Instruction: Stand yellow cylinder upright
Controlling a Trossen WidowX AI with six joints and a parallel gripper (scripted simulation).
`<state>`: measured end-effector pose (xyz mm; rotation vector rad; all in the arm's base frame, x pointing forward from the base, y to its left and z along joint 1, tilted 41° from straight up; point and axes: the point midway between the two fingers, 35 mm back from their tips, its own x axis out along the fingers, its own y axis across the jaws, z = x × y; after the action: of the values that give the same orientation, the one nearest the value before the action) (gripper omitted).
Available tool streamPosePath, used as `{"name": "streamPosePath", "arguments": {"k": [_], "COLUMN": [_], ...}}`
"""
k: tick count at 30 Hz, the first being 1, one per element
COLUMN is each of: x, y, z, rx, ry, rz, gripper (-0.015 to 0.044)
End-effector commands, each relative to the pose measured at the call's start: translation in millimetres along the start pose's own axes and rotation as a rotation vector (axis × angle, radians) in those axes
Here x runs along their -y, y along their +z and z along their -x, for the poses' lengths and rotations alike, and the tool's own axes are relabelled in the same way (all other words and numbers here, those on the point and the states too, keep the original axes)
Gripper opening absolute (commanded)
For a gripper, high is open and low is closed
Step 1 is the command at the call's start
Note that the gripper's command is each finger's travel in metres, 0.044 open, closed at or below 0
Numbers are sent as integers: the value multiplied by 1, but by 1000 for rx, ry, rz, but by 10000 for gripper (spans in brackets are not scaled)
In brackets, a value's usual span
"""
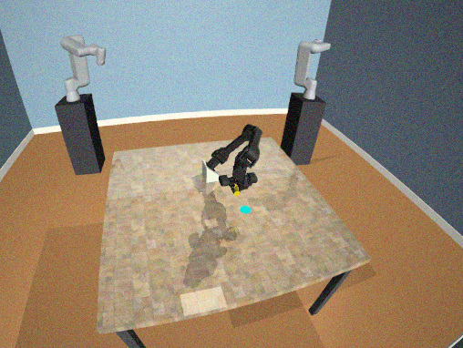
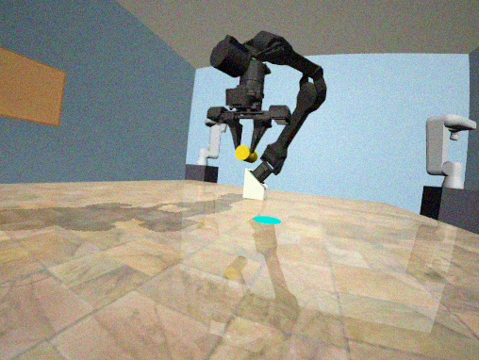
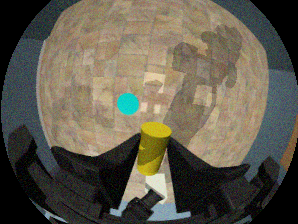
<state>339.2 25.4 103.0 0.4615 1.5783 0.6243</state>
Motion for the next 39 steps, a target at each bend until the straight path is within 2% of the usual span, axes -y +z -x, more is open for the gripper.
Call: {"name": "streamPosePath", "arguments": {"k": [1, 21, 39], "x": [-11, -66, -62], "y": [2, 0, -1], "z": [4, 6, -6], "rx": [12, 1, 42], "ry": [3, 26, -67], "rz": [-46, -370, -343], "gripper": [105, 105, 105]}}
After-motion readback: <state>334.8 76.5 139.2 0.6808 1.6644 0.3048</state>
